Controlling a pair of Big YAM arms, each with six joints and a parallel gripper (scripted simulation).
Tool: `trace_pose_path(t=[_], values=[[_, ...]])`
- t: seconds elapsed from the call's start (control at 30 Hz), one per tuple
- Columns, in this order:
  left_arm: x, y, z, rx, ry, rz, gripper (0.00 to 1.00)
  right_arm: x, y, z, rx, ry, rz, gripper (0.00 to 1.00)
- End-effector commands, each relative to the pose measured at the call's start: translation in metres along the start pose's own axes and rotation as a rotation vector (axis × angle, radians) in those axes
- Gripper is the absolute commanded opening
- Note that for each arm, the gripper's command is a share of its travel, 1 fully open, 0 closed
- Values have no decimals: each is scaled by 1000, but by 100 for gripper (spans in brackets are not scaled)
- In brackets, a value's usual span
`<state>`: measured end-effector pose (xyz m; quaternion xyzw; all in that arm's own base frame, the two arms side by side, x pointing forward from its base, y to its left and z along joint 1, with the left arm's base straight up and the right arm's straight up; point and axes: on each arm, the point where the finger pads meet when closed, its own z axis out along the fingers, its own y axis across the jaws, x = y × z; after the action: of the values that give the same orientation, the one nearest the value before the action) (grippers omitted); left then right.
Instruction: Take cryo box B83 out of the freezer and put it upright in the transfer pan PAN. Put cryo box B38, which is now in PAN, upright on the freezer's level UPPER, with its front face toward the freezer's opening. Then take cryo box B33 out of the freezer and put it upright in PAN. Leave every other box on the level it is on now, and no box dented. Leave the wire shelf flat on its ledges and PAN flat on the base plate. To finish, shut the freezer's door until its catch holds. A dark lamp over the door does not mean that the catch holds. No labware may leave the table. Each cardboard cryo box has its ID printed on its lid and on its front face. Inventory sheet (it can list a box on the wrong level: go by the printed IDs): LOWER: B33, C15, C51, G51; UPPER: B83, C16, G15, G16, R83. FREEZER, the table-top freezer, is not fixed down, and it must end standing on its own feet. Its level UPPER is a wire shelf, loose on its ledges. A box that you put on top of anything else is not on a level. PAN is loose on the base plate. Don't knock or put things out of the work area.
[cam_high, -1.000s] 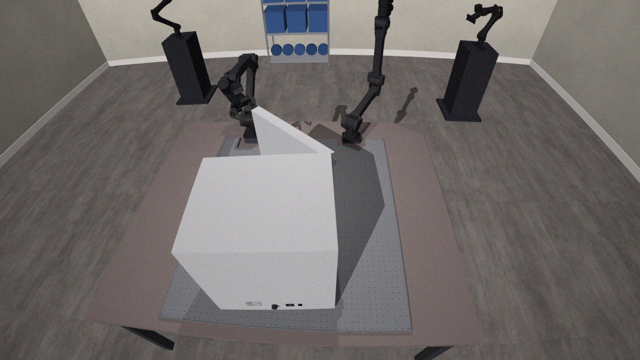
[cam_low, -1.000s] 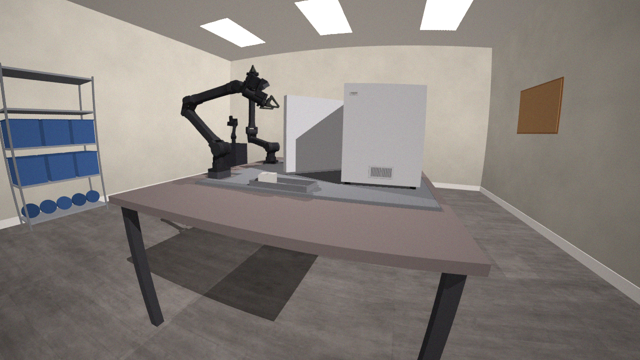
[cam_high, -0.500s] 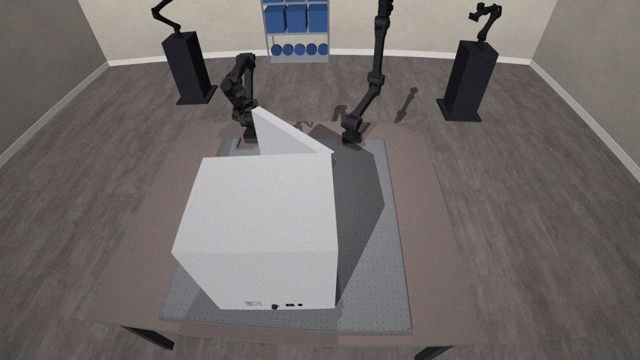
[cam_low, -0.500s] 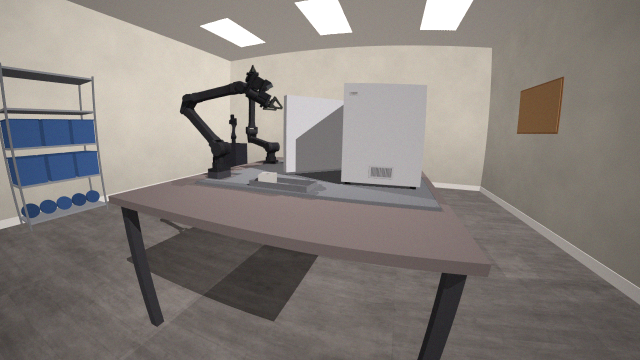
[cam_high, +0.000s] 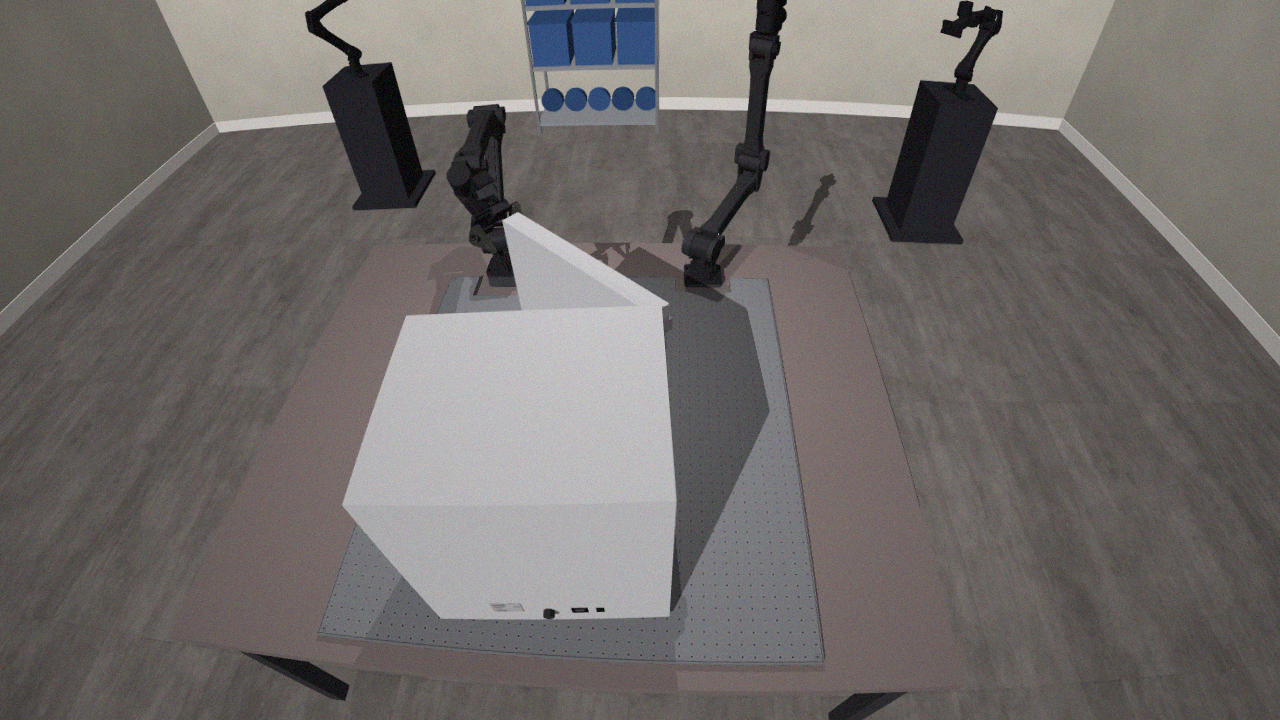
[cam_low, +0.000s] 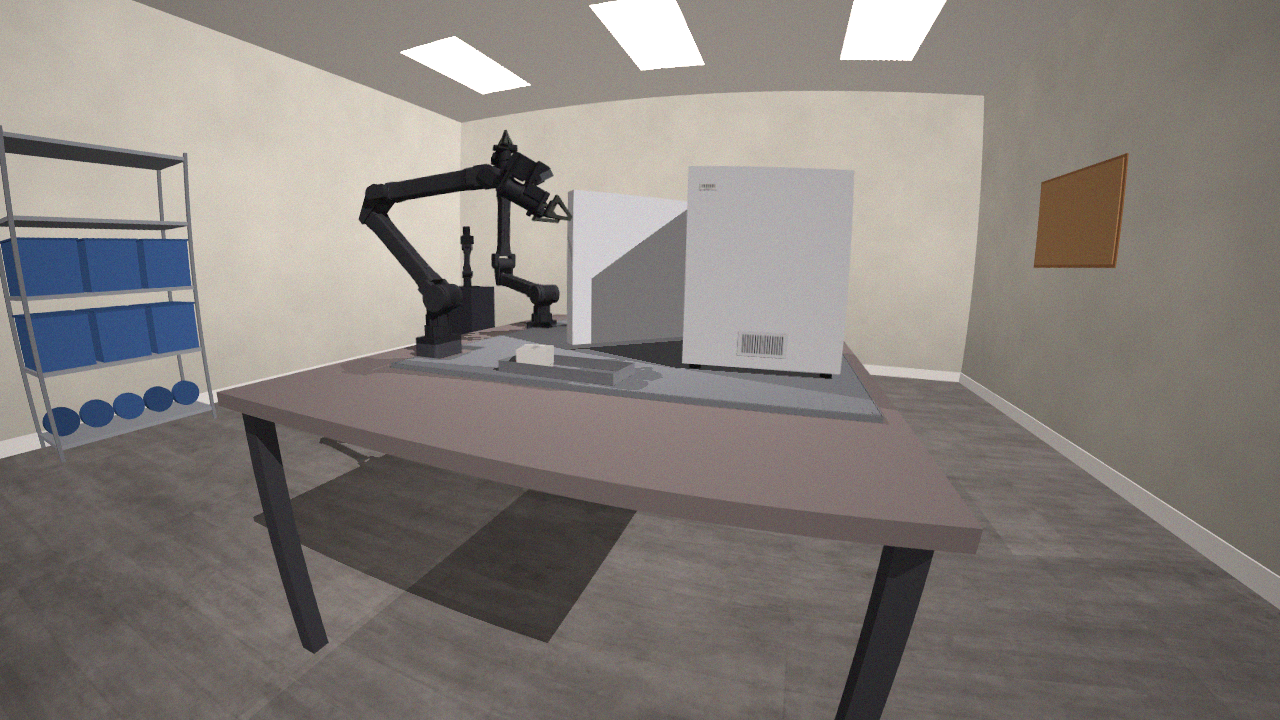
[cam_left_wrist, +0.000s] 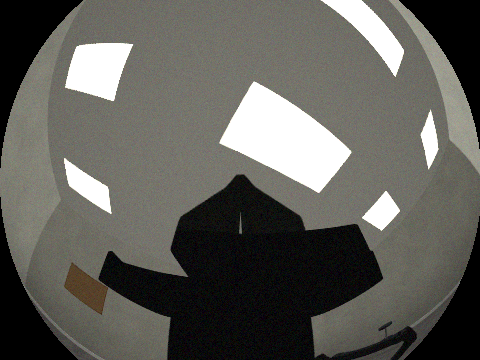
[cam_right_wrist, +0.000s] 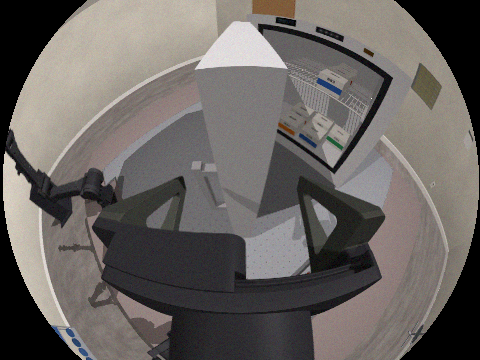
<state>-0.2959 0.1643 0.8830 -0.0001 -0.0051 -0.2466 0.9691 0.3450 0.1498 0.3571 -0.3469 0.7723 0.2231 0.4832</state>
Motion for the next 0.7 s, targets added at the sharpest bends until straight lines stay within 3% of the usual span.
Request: trace_pose_path(t=[0.0,0.67], values=[[13,1,1,-2,37,-13,0,-48,-4,-5,19,-70,-46,100],[13,1,1,-2,37,-13,0,-62,-4,21,17,-73,-42,100]])
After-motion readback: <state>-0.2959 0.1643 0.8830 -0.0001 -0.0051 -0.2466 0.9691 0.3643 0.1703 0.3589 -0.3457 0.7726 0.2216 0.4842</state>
